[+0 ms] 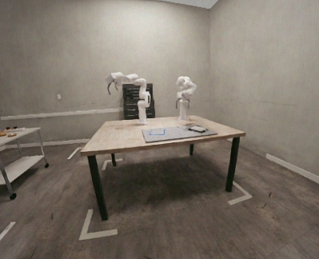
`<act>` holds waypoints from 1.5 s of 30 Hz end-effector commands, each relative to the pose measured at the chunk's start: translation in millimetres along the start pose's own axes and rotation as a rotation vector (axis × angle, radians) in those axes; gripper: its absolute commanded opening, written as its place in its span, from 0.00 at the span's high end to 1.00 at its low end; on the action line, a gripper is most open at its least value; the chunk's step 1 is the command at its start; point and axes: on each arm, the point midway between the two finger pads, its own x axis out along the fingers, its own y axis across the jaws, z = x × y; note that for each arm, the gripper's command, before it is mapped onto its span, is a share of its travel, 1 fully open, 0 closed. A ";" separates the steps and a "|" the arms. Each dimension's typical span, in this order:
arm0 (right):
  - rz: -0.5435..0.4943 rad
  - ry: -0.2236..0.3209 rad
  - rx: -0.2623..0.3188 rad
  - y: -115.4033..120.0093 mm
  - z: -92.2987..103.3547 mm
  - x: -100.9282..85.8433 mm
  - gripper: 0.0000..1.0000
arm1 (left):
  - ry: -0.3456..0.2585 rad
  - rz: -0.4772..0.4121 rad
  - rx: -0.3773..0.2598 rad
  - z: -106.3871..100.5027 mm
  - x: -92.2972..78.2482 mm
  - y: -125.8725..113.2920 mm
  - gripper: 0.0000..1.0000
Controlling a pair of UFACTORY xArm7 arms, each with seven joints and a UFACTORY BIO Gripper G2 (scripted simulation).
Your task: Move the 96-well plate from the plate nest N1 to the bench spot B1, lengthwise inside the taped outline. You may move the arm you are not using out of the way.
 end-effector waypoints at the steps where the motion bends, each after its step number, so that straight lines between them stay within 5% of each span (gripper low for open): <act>1: 0.063 0.047 -0.008 10.1 9.0 -14.3 0.00 | -0.004 -0.002 0.000 0.8 -1.3 -0.4 0.00; 13: 0.218 0.137 -0.021 37.2 31.7 -47.5 0.00 | -0.004 -0.002 0.000 0.8 -1.3 -0.4 0.00; 45: 0.285 0.179 0.005 61.7 43.0 -65.5 0.00 | -0.004 -0.002 0.000 0.8 -1.3 -0.4 0.00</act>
